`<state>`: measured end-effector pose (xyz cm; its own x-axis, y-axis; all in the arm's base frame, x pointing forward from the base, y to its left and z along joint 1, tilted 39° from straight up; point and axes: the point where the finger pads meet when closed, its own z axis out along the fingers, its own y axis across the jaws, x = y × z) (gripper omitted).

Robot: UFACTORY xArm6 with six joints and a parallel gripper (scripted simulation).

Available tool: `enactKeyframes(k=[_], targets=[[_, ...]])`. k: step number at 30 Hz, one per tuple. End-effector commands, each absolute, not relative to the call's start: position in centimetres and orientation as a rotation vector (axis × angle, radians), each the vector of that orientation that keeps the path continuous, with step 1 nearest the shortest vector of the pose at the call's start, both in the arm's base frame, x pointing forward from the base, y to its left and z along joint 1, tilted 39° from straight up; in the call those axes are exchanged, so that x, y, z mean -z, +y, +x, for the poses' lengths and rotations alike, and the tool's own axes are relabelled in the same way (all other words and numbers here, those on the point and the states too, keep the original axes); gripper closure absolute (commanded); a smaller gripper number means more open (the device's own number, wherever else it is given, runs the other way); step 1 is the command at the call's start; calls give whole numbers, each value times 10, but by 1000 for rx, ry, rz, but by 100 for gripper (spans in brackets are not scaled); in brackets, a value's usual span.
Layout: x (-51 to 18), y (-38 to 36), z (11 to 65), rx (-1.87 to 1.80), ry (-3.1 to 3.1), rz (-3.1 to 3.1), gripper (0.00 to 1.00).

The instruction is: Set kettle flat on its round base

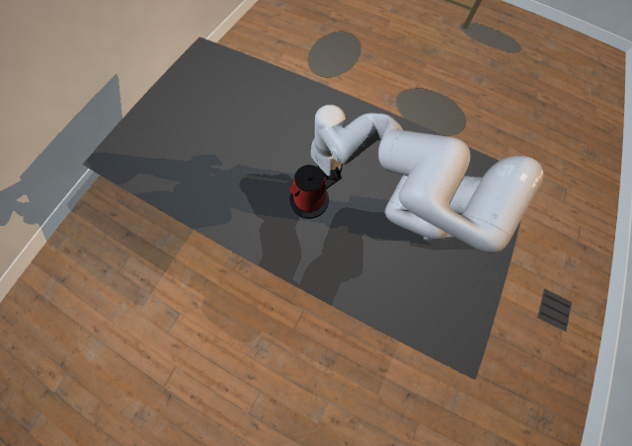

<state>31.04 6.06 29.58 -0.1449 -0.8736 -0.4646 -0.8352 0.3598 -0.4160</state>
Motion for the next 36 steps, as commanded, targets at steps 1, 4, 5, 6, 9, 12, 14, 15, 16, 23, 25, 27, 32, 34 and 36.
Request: enactKeyframes(k=[1, 4, 5, 6, 9, 12, 14, 15, 16, 23, 25, 27, 32, 34, 36], targets=[[-297, 61, 311, 79, 1976, -1477, 100], [-297, 61, 311, 79, 1976, -1477, 100], [-297, 61, 311, 79, 1976, -1477, 100], [-297, 61, 311, 79, 1976, -1477, 100], [-297, 61, 311, 79, 1976, -1477, 100], [-296, 61, 312, 79, 1976, -1477, 100], [-296, 61, 312, 79, 1976, -1477, 100], [-295, 61, 312, 79, 1976, -1477, 100], [-295, 62, 312, 79, 1976, -1477, 100], [-295, 62, 313, 79, 1976, -1477, 100], [-295, 62, 313, 79, 1976, -1477, 100], [-295, 62, 313, 79, 1976, -1477, 100], [-295, 62, 313, 79, 1976, -1477, 100], [-294, 62, 313, 79, 1976, -1477, 100], [-294, 62, 314, 79, 1976, -1477, 100]])
